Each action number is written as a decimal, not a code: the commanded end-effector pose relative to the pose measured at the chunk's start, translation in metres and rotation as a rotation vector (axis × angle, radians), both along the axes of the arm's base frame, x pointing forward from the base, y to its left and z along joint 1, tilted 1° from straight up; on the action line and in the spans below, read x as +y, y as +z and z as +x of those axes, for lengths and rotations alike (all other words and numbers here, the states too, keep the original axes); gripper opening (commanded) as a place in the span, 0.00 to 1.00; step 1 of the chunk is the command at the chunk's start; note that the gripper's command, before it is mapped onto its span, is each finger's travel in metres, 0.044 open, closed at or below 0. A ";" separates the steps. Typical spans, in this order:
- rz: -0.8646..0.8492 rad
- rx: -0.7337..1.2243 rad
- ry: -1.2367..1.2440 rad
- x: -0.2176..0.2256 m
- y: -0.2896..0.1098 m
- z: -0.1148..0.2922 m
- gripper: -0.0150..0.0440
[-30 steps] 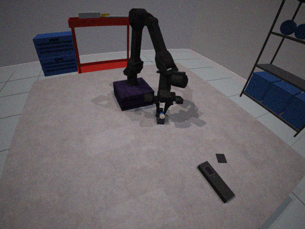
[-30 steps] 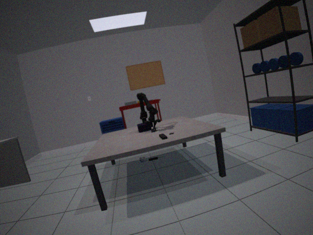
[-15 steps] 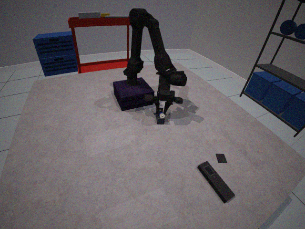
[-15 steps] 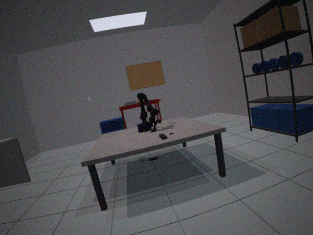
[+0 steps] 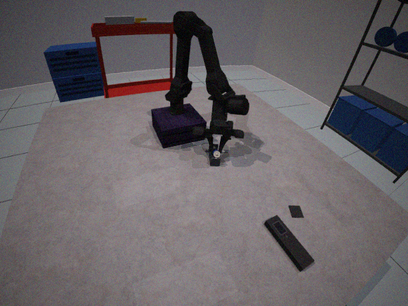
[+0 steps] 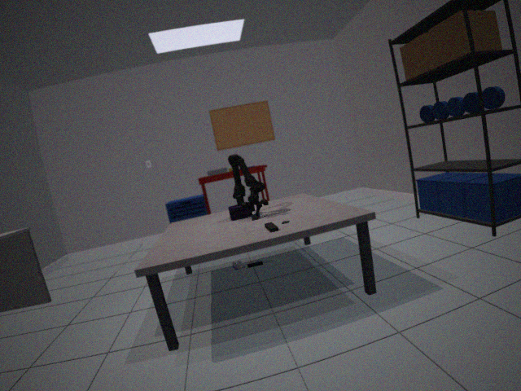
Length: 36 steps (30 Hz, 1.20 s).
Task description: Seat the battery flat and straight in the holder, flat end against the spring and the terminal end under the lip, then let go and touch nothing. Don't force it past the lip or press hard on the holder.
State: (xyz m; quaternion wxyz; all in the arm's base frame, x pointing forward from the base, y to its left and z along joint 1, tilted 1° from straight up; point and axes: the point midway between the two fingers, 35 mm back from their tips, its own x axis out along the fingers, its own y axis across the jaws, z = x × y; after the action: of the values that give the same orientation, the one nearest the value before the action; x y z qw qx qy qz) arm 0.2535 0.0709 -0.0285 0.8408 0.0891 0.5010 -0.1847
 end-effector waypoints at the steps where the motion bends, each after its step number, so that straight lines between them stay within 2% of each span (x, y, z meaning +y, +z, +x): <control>1: 0.006 0.019 0.000 0.000 -0.004 -0.006 0.40; 23: 0.011 0.012 0.004 0.006 -0.005 -0.021 0.40; 36: 0.024 0.091 0.014 0.004 -0.007 -0.014 0.40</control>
State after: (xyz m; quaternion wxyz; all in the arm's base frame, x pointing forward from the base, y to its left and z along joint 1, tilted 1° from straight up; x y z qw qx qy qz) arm 0.2419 0.0748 -0.0307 0.8255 0.0953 0.5258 -0.1820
